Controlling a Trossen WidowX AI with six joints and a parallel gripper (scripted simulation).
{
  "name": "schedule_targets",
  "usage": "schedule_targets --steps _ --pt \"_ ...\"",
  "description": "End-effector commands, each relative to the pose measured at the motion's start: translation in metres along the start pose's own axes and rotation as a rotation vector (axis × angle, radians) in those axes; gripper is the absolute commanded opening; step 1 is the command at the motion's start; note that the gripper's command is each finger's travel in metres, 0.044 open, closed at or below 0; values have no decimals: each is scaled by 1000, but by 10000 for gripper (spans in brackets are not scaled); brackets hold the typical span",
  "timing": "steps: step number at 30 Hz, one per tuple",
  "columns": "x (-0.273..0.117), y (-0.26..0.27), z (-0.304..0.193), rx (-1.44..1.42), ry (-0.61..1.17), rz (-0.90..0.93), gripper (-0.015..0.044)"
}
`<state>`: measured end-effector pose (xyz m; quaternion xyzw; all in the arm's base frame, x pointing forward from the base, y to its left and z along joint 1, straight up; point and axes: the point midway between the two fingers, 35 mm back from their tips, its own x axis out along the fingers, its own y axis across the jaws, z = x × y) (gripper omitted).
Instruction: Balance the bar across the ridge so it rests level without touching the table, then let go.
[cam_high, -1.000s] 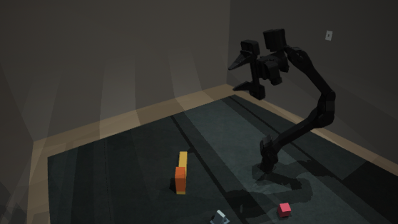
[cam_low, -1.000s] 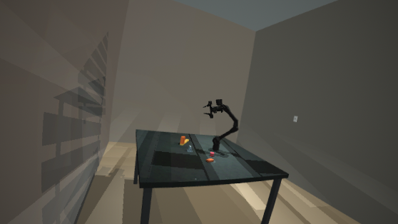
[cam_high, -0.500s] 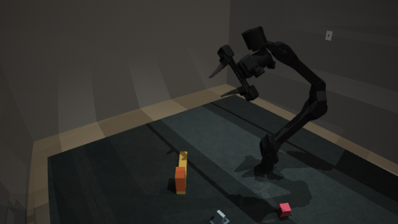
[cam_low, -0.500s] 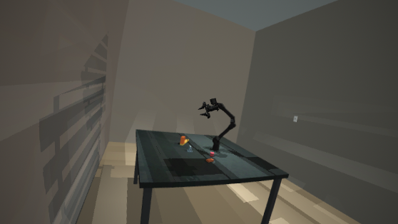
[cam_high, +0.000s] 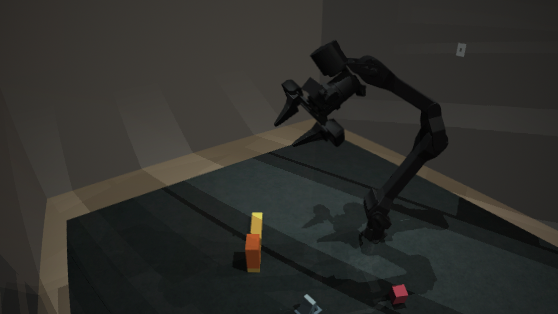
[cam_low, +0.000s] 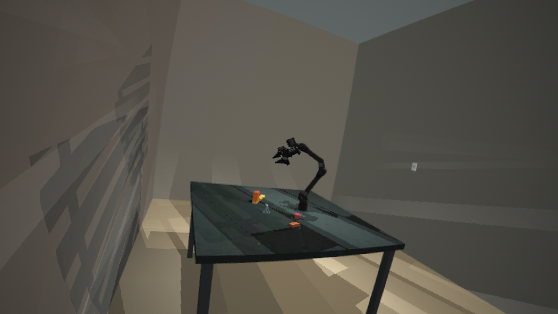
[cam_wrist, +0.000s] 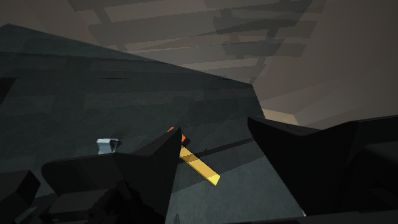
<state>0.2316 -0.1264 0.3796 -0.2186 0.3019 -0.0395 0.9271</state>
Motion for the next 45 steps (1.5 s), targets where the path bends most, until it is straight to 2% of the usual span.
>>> schedule_targets --steps 1,24,45 --pt "12 -3 -3 148 42 17 315" --pt "68 -9 -28 868 316 33 315" --pt "116 -4 -56 1473 598 -128 315"
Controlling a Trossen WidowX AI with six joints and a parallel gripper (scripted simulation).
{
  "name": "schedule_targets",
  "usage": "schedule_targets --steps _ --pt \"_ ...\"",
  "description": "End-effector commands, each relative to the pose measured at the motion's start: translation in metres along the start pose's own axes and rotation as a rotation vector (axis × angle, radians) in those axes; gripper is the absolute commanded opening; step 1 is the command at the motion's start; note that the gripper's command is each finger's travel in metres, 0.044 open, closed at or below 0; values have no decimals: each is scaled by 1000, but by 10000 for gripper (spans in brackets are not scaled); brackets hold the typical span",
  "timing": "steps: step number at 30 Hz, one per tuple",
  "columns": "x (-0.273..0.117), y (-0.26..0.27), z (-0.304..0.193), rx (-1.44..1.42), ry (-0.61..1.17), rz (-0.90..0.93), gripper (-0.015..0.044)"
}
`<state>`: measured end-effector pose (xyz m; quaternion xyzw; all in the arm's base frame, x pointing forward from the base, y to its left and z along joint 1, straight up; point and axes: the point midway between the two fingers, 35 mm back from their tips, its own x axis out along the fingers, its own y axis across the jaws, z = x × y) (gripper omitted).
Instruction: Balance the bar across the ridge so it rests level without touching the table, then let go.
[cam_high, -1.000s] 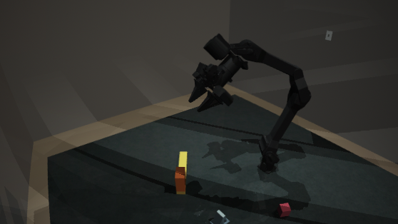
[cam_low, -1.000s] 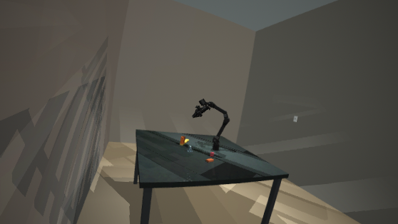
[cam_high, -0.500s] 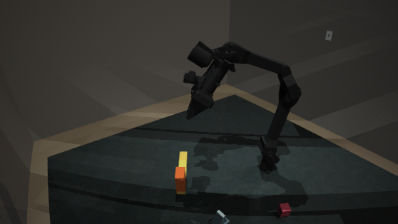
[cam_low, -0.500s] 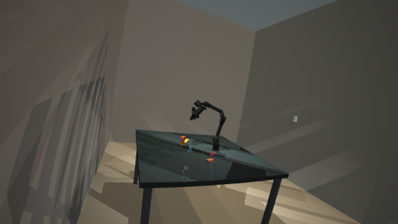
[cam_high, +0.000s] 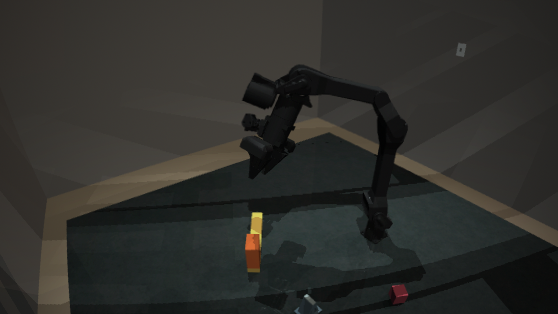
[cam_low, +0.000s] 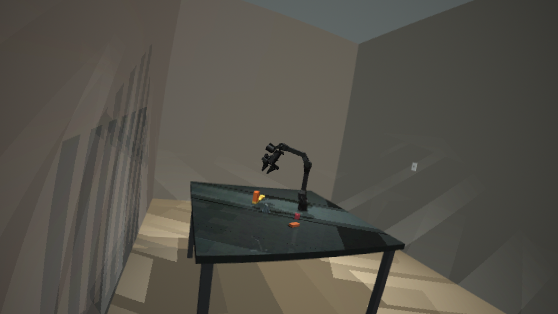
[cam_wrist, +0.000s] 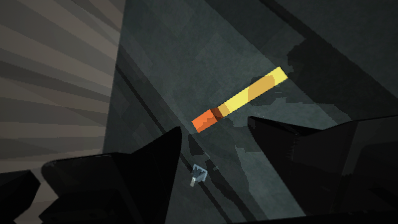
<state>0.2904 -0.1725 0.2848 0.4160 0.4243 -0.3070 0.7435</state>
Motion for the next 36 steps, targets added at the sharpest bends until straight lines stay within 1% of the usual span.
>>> schedule_targets --steps 1,18,32,36 --pt "10 -1 2 144 27 -45 315" --pt "53 -9 2 637 91 -245 315" --pt "87 -16 -1 1020 63 -441 315" --pt "90 -17 -2 1060 56 -462 315"
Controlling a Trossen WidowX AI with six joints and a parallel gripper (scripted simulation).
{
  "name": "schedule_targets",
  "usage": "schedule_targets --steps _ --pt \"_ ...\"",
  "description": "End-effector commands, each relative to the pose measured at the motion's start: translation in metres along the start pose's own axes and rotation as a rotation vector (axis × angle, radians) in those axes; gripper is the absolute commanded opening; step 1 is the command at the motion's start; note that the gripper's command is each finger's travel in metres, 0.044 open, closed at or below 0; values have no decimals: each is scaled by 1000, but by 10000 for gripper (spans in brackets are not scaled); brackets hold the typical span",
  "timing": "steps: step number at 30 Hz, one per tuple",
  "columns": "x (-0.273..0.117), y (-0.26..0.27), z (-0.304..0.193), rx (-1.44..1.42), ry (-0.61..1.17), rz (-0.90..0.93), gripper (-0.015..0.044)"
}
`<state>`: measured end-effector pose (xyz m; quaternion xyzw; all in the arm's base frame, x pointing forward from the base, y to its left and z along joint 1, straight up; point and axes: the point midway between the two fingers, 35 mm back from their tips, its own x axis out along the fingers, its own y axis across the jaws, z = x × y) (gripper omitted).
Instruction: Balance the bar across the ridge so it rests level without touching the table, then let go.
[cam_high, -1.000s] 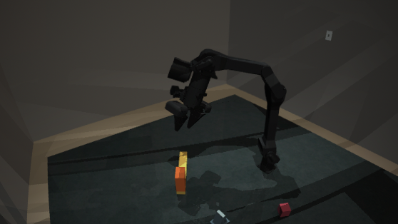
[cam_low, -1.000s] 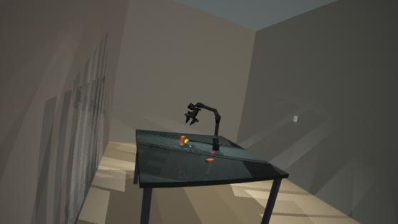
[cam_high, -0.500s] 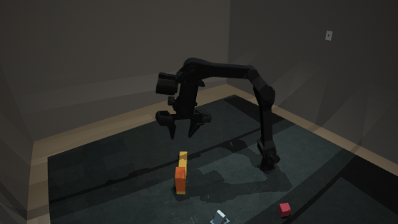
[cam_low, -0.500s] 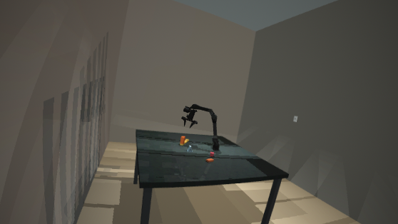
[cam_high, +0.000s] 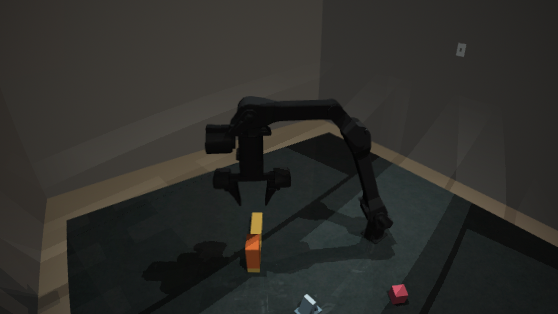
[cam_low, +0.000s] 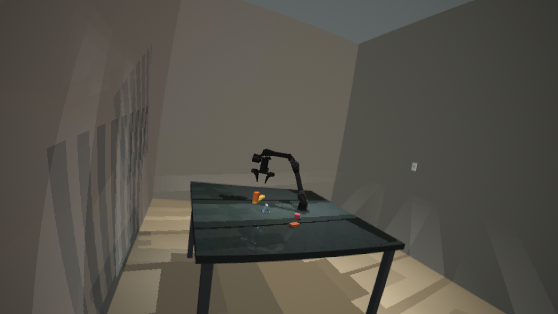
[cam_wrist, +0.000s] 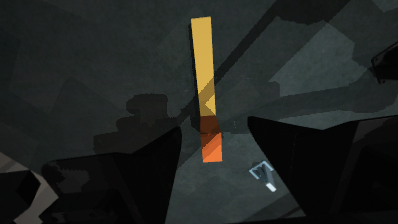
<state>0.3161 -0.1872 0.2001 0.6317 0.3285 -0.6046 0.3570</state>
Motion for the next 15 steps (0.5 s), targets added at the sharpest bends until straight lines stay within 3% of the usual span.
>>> schedule_targets --steps 1,8,15 --pt "2 1 0 60 -13 -14 315" --pt "8 2 0 60 -13 -13 315" --pt "46 7 1 60 -13 -13 315"
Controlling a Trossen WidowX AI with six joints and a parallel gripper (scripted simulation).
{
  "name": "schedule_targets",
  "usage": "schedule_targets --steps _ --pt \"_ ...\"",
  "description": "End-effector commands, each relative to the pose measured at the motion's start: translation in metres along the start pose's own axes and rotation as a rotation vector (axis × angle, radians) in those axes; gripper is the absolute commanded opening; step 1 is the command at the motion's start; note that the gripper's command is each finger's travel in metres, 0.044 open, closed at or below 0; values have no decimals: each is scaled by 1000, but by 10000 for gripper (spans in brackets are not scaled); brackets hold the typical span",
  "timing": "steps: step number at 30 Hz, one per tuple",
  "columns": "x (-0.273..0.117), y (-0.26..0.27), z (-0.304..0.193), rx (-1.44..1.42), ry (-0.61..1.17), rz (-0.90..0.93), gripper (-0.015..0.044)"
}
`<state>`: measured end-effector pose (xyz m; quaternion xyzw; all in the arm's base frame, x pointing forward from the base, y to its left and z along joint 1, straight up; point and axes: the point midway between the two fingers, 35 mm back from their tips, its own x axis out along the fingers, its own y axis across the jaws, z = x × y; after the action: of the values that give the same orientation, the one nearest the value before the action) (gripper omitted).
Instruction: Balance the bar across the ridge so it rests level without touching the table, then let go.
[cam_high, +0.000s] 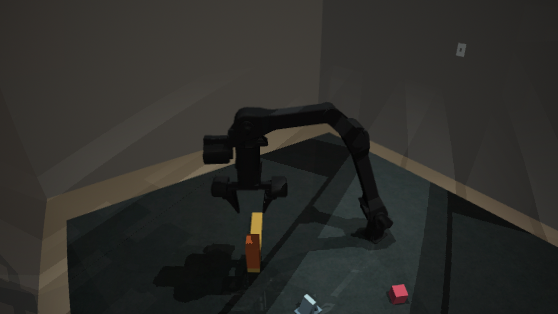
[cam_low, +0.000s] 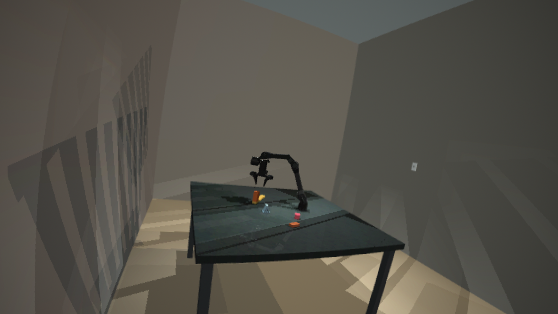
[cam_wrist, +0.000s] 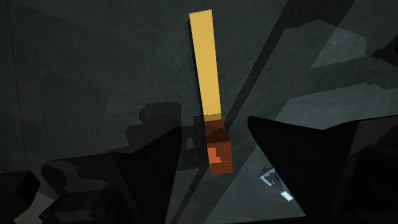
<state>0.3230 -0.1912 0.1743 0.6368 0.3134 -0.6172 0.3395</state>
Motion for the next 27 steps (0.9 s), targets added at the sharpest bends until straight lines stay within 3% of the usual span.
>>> schedule_targets --steps 1,12,27 --pt "26 1 1 8 -4 -5 315" --pt "91 -5 1 8 -5 -6 315" --pt "105 -6 1 8 -5 -6 315"
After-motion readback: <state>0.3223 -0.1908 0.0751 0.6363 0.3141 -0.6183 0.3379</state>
